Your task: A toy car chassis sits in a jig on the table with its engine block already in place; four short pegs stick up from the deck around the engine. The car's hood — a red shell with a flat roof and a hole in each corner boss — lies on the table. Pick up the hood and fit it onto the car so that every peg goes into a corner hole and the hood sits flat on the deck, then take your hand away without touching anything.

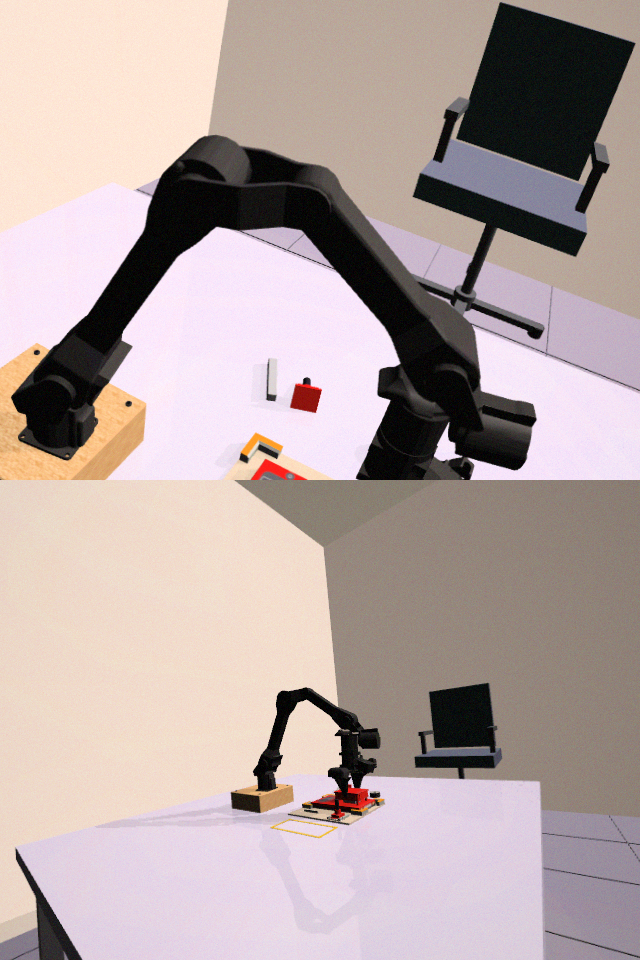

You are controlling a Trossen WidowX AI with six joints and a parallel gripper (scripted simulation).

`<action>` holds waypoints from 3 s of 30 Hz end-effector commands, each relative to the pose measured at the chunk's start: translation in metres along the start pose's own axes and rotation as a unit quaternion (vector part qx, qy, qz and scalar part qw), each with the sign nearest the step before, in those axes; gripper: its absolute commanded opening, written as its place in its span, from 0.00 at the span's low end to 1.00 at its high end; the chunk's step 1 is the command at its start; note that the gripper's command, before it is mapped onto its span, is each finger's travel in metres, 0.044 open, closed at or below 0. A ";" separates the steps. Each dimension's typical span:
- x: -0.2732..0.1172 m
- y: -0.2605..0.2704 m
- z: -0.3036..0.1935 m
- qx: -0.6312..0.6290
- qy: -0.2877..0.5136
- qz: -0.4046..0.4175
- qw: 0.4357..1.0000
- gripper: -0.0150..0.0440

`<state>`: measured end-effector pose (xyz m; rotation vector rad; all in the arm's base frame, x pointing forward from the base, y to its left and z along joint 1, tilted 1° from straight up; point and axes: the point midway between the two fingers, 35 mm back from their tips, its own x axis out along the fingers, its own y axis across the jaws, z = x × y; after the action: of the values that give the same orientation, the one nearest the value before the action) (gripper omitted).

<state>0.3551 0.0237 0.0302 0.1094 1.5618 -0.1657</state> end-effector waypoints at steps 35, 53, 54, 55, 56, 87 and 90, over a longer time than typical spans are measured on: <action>0.008 0.000 0.000 0.001 0.001 -0.001 1.000 0.25; 0.015 0.000 0.000 0.001 0.002 -0.001 1.000 0.25; 0.015 0.000 0.000 0.001 0.002 -0.001 1.000 0.25; 0.015 0.000 0.000 0.001 0.002 -0.001 1.000 0.25; 0.015 0.000 0.000 0.001 0.002 -0.001 1.000 0.25; 0.013 0.000 0.002 0.000 -0.003 -0.002 1.000 1.00; 0.011 0.000 0.002 0.000 -0.003 -0.001 1.000 1.00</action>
<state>0.3571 0.0229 0.0173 0.1073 1.5564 -0.1690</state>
